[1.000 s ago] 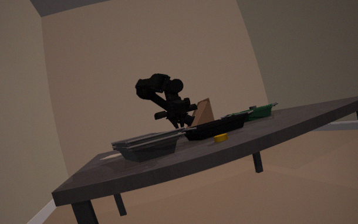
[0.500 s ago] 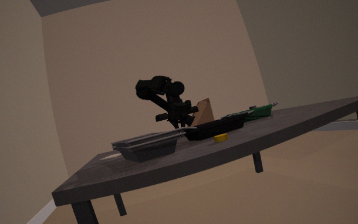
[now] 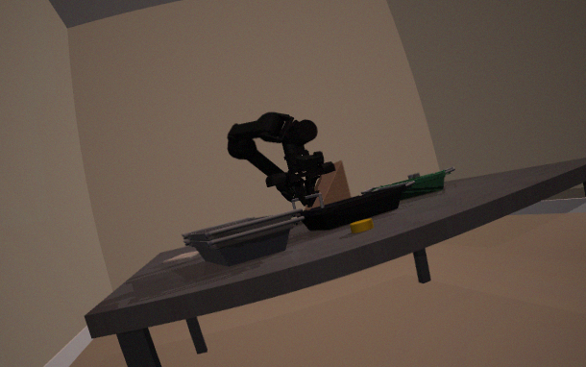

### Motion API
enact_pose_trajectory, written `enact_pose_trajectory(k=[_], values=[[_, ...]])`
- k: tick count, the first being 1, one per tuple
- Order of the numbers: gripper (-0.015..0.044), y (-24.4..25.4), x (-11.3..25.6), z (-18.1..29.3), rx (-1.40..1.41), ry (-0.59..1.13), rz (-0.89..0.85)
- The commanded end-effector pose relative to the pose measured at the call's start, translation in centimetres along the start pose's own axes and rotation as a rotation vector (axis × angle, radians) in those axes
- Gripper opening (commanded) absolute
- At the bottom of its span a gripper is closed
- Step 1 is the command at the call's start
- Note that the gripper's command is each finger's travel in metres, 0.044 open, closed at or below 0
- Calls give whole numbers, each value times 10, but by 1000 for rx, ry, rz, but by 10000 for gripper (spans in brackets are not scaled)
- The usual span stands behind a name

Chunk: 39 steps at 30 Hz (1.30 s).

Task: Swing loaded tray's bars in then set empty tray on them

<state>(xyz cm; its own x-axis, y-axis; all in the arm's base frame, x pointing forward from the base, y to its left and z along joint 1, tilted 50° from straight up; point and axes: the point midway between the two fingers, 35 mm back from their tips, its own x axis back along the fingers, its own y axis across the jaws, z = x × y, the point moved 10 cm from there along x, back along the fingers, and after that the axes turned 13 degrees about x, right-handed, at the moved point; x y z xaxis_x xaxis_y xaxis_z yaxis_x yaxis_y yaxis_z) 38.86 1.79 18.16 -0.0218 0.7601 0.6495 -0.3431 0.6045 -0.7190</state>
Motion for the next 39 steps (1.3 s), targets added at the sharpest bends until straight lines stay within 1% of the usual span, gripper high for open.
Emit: enact_pose_trajectory(k=[1,5,8,17,19,20,39], values=[[82,17,-10,-4,12,14,-7],[82,28,-22,-7,12,14,-7],[82,29,-21,-7,12,14,-7],[82,23,19,-6,12,14,-9],[82,22,23,-6,12,14,-9],[82,23,14,-6,14,13,-10],[82,23,14,-6,14,13,-10]])
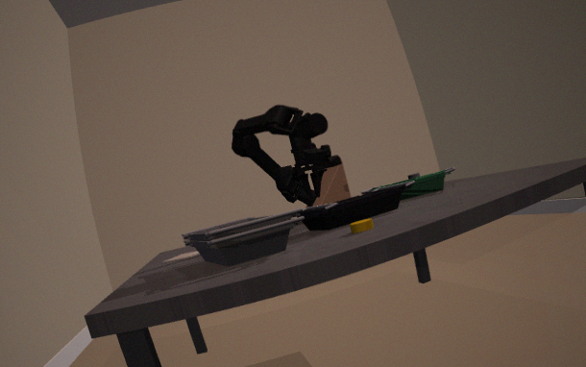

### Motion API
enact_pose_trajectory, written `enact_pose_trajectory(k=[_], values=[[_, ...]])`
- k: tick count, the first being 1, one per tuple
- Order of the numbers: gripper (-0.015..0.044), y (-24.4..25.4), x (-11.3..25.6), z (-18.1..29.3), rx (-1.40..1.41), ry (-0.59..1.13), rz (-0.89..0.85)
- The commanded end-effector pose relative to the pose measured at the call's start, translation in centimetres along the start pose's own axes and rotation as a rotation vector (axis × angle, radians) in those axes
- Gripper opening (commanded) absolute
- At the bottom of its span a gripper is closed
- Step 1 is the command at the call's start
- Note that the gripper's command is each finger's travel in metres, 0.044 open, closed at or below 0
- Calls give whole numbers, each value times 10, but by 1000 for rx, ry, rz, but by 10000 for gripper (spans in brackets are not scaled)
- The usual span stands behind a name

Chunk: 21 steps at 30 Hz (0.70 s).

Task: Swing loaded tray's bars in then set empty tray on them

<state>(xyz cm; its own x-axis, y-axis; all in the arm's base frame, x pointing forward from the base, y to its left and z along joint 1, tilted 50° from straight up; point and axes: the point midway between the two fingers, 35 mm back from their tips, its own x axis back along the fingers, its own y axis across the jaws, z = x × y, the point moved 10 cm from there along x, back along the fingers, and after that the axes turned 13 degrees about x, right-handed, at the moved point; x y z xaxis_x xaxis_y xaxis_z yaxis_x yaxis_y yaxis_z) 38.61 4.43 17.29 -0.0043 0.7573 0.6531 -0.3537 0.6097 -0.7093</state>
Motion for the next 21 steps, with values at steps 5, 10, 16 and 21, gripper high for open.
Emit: enact_pose_trajectory(k=[5,10,16,21], values=[[82,0,0,0,2,-2,0],[82,0,10,-1,6,1,0],[82,37,11,-21,8,0,-10],[82,117,16,-50,9,-11,-22]])
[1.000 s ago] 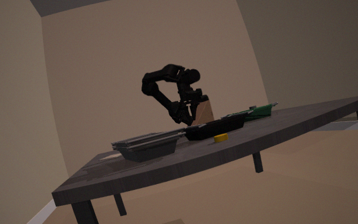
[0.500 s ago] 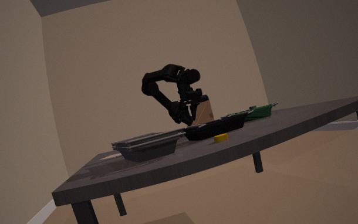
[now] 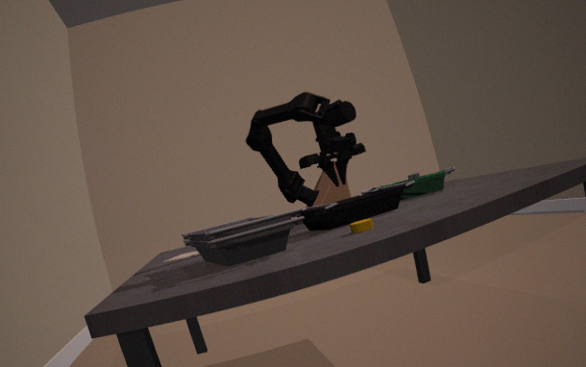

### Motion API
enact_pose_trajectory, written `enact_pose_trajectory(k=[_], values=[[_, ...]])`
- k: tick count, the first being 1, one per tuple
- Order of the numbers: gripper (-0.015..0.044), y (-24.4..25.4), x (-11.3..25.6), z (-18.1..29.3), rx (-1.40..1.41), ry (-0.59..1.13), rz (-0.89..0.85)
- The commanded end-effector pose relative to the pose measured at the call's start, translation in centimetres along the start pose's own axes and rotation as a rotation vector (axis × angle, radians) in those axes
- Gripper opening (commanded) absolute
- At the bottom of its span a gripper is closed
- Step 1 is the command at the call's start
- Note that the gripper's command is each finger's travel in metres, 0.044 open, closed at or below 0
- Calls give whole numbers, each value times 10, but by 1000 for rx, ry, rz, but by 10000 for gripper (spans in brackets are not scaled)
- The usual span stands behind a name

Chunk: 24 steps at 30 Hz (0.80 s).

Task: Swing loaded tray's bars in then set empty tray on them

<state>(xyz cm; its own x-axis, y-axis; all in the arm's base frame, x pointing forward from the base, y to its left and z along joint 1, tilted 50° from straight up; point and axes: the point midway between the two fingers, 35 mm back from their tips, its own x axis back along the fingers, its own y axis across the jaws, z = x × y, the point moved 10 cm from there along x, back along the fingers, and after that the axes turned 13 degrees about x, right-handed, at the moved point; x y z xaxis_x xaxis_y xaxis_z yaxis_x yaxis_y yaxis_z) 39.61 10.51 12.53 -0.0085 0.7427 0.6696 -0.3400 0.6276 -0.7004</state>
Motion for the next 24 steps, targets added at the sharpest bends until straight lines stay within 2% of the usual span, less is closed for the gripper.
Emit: enact_pose_trajectory(k=[1,8,18,24], values=[[82,68,0,-17,23,1,-4],[82,192,-8,-21,15,5,9],[82,197,-9,-21,14,5,11],[82,197,-25,-22,14,5,10]])
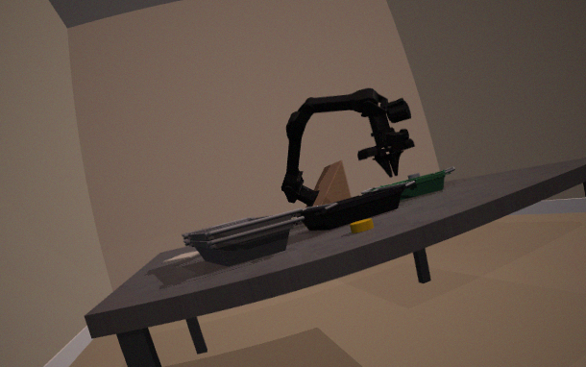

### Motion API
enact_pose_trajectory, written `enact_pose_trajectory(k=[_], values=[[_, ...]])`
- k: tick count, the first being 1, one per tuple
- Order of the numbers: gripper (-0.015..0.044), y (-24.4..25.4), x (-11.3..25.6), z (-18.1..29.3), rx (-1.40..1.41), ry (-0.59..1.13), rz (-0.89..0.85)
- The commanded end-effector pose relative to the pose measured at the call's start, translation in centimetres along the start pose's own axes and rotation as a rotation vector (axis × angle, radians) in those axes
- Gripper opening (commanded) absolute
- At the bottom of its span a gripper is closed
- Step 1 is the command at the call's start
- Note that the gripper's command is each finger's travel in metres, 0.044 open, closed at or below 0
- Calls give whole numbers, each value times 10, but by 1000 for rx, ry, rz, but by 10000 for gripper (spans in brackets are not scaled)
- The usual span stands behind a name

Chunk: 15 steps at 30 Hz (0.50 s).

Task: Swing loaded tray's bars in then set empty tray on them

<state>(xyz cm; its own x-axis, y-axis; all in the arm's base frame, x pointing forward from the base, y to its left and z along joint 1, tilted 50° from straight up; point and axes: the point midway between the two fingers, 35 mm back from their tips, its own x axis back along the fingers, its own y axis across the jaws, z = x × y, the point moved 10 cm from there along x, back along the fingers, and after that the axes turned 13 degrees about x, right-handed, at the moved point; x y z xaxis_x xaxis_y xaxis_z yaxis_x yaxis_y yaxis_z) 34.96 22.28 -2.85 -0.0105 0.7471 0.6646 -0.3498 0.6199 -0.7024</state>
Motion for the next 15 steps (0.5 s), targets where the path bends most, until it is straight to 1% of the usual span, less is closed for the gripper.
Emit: enact_pose_trajectory(k=[1,11,15], values=[[82,0,-14,0,4,5,4],[82,-1,-51,1,3,5,6],[82,-1,-54,1,3,5,6]])
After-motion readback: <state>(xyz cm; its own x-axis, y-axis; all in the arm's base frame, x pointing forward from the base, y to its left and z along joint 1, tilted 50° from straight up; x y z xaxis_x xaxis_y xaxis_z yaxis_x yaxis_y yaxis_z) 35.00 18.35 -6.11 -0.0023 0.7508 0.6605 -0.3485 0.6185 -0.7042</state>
